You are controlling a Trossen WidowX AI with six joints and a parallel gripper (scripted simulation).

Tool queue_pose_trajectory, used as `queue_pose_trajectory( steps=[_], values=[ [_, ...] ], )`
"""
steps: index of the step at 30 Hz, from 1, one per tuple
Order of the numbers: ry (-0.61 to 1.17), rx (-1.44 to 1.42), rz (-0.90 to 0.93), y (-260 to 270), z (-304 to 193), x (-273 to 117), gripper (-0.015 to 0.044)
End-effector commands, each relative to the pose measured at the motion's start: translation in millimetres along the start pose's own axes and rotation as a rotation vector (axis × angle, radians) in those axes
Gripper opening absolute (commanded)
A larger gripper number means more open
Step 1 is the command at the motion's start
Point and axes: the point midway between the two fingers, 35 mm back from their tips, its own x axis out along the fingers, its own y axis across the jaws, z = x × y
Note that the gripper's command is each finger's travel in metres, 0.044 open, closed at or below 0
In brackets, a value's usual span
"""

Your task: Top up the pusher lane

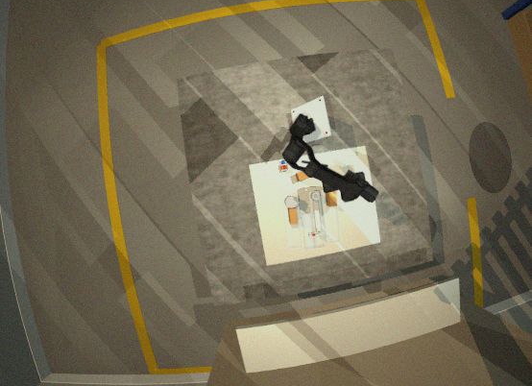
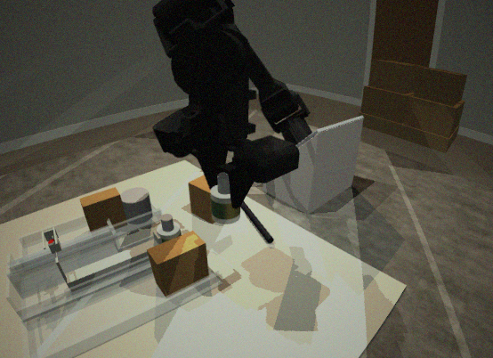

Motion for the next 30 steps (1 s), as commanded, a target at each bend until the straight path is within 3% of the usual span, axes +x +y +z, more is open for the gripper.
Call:
queue_pose_trajectory(
  steps=[1, 14, 30],
  values=[
    [0.004, 0.014, -0.001, -20.3, 4.1, 9.7, 0.0],
    [0.005, 0.058, -0.014, -93.0, 3.5, 47.8, 0.0],
    [0.005, 0.058, -0.016, -94.4, 3.2, 73.2, 0.0]
  ],
)
